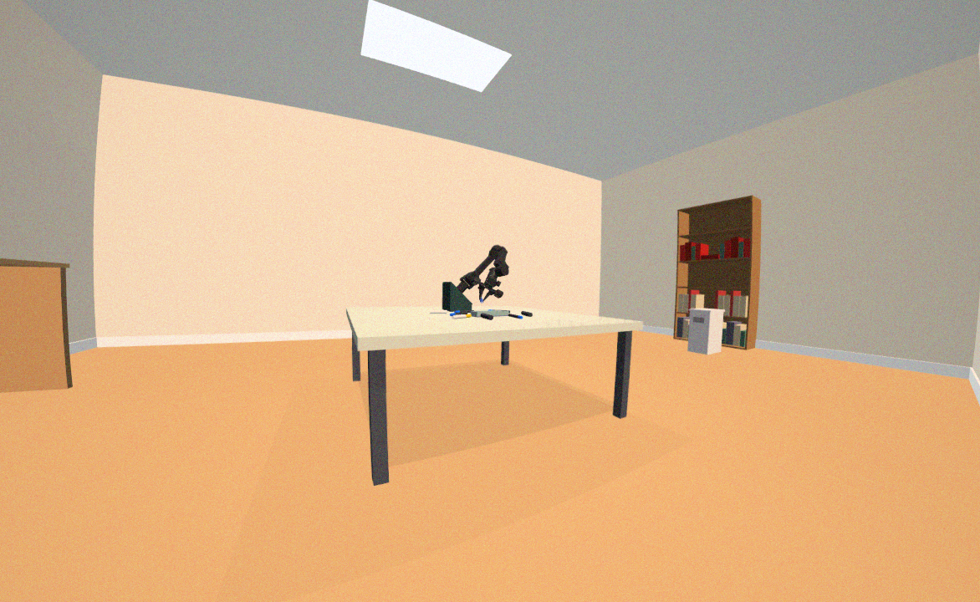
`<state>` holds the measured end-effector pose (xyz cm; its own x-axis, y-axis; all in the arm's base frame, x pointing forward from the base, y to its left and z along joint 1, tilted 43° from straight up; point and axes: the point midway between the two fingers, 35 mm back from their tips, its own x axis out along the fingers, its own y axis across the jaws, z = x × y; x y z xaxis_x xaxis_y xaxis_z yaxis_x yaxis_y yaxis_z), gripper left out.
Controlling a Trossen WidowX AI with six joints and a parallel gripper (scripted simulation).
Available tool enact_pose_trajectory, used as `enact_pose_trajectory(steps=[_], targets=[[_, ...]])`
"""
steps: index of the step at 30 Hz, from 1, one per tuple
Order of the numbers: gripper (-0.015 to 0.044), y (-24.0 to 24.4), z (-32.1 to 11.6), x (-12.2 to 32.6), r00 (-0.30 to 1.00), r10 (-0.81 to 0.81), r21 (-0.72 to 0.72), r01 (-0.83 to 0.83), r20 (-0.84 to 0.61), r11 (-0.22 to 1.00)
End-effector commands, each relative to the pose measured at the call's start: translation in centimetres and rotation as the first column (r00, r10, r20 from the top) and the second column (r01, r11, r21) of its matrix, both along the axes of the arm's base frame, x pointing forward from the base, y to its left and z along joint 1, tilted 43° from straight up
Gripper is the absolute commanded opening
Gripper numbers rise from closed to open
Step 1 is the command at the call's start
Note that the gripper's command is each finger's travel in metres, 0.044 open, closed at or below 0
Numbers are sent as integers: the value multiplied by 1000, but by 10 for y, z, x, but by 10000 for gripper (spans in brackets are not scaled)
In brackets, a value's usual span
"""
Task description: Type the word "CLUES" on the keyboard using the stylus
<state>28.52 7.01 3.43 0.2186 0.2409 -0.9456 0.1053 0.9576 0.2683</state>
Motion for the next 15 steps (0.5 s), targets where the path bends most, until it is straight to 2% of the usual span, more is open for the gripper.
enact_pose_trajectory(steps=[1, 15], targets=[[0, -1, 2, 7, 998, 66, -42, -67, -12, 997], [0, -3, 12, 34, 934, 345, -165, -356, -89, 920]])
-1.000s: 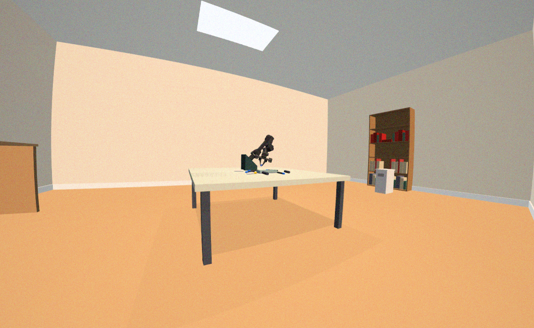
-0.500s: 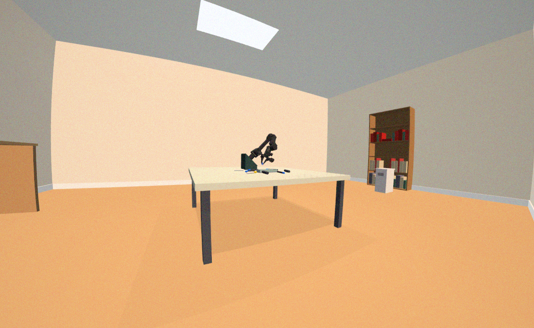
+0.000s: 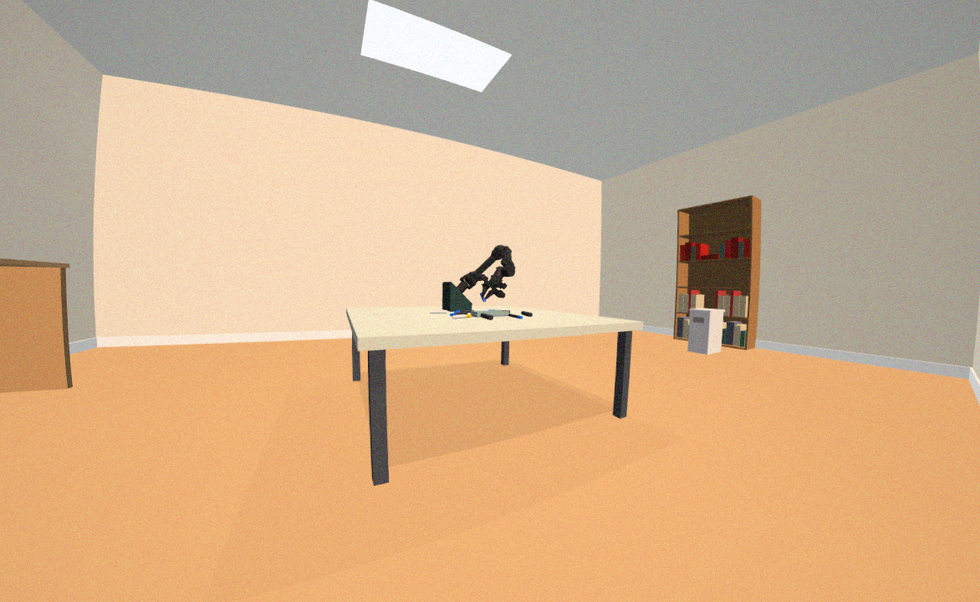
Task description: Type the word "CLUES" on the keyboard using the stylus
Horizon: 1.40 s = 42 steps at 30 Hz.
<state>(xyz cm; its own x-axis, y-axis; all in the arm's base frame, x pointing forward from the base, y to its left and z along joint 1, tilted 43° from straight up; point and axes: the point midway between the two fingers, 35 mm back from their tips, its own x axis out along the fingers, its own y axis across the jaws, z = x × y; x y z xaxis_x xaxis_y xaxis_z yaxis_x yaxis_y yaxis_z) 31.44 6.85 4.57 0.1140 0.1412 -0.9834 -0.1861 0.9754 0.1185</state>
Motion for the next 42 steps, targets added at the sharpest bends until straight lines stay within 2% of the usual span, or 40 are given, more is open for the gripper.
enact_pose_trajectory(steps=[1, 11, 21, 31, 42], targets=[[0, -1, 2, 6, 997, 74, -34, -74, -18, 997], [0, -2, 8, 23, 955, 285, -105, -293, -85, 950], [0, -2, 13, 38, 859, 482, -140, -505, -172, 851], [0, -3, 18, 50, 711, 650, -135, -696, -268, 706], [0, -4, 23, 62, 493, 789, -79, -861, -366, 502]])
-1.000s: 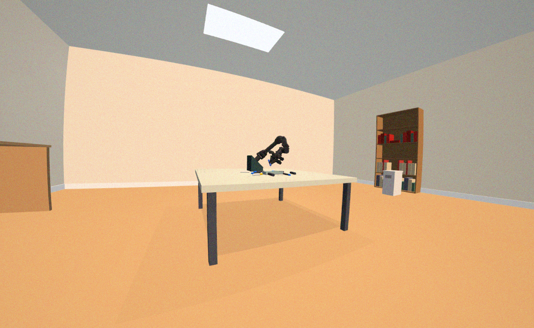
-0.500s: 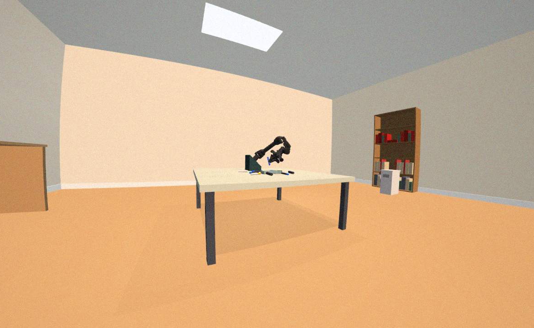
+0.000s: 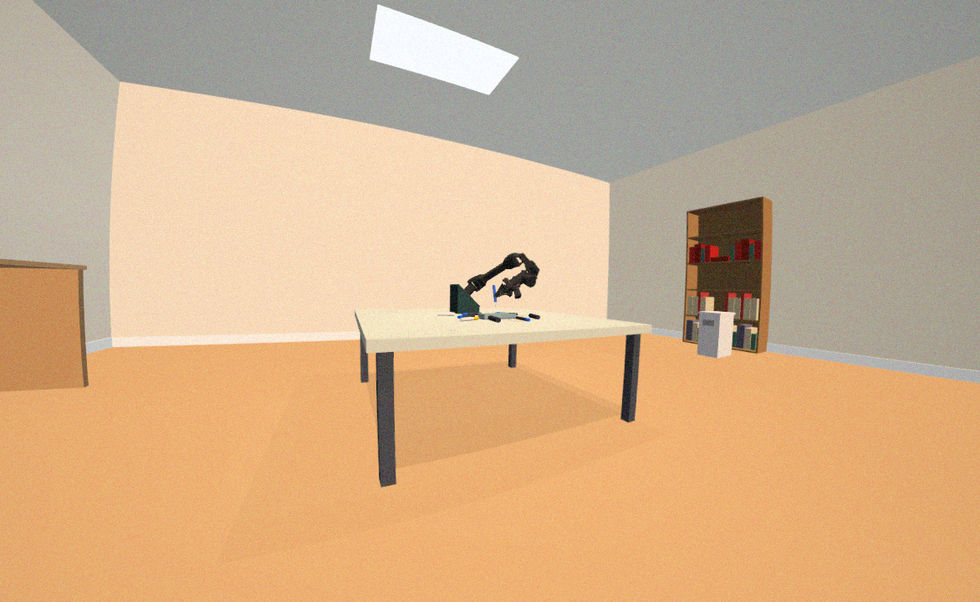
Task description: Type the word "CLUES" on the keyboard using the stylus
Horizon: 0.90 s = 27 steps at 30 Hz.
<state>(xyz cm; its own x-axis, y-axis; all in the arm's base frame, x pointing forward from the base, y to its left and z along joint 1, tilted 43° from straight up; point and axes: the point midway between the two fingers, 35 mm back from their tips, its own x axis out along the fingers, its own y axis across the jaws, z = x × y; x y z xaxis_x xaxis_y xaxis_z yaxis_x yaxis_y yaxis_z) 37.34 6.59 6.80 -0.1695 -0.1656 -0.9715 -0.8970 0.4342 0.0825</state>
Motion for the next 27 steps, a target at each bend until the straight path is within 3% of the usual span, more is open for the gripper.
enact_pose_trajectory(steps=[1, 10, 27], targets=[[0, -1, 1, 3, 996, 79, -14, -79, -37, 997], [0, -2, 4, 10, 955, 264, -22, -269, -134, 963], [0, 22, -21, 8, 954, 268, -20, -273, -137, 962]])
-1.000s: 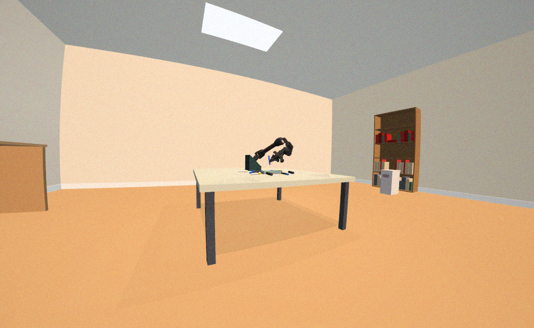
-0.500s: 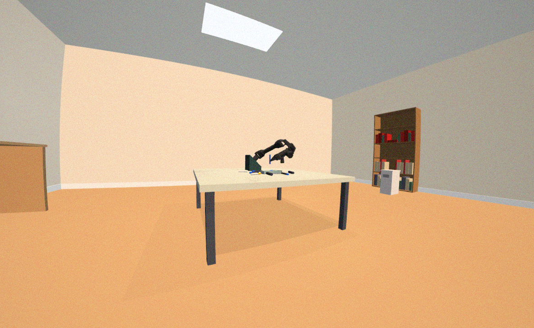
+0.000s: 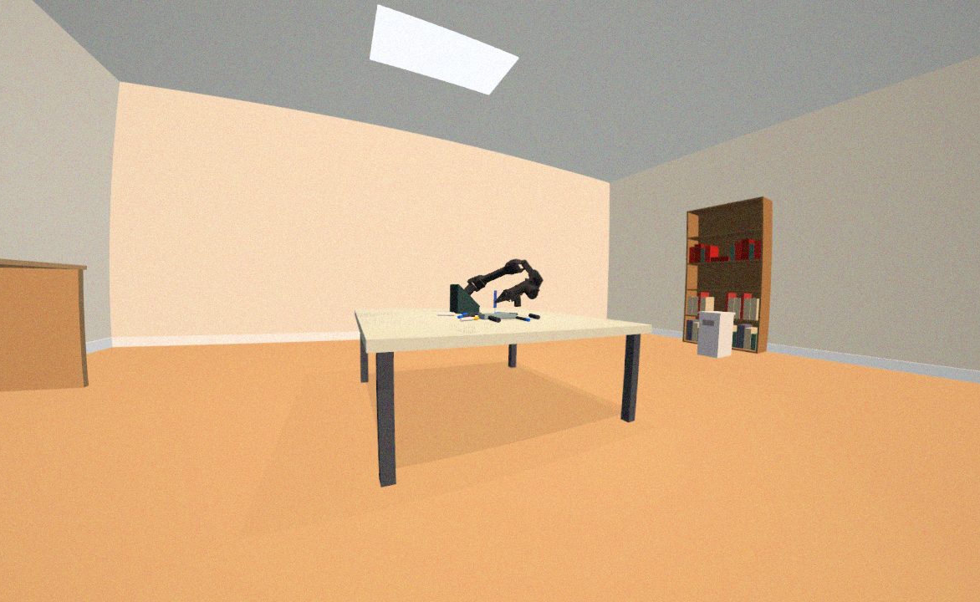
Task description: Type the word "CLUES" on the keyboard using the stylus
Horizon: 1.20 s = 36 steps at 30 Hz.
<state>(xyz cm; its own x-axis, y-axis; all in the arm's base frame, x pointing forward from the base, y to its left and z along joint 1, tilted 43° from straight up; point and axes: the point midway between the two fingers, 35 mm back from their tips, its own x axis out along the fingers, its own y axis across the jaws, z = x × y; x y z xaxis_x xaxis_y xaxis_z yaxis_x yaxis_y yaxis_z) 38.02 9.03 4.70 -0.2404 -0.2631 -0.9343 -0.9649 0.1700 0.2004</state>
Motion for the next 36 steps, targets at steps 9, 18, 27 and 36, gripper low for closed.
enact_pose_trajectory(steps=[9, 18, 27, 36], targets=[[0, -2, 0, 1, 1000, -13, 1, 13, 5, 1000], [81, -1, -1, 5, 1000, -13, 1, 13, 6, 1000], [81, 1, -3, 5, 1000, -13, 1, 13, 6, 1000], [81, 1, -3, 3, 1000, -13, 1, 13, 5, 1000]])
